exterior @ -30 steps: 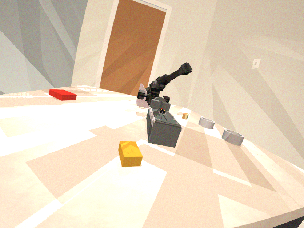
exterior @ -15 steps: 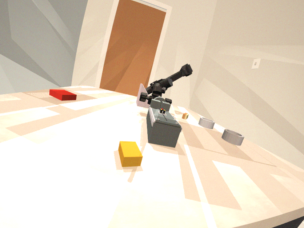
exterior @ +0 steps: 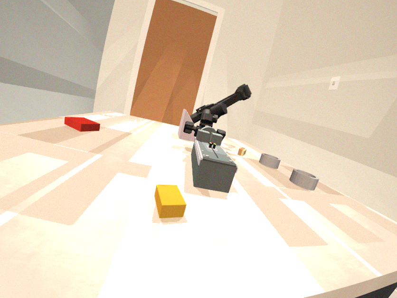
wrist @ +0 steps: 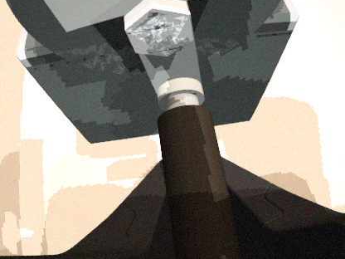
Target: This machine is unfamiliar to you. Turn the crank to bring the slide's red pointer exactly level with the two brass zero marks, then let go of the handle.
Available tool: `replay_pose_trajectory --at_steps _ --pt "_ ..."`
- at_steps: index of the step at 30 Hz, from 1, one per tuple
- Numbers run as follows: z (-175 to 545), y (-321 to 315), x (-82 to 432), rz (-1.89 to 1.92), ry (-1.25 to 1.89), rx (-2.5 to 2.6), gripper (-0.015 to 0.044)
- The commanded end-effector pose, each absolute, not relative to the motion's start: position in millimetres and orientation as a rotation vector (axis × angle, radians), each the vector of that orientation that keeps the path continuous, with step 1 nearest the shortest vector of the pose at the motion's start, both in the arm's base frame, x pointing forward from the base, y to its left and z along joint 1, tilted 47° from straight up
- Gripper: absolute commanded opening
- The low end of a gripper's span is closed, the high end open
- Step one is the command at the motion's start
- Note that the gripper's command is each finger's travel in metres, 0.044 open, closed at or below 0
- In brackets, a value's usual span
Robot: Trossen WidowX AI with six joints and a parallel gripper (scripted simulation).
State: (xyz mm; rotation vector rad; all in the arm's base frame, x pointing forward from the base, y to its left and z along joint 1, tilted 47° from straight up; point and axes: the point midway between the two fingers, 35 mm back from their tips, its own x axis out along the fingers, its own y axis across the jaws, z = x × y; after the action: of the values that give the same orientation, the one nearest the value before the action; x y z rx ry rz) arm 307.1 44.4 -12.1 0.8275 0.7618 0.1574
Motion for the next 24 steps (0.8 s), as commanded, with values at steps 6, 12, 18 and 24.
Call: replay_pose_trajectory --at_steps 6,12,18,24 --pt "-5.1 52.1 308.7 0.189 0.757 0.826 0.0000" --pt "-3.4 53.1 308.8 0.189 0.757 0.826 0.0000" --pt "-1.5 54.0 309.0 0.189 0.757 0.826 0.0000" --pt "0.8 54.9 309.0 0.189 0.757 0.826 0.0000"
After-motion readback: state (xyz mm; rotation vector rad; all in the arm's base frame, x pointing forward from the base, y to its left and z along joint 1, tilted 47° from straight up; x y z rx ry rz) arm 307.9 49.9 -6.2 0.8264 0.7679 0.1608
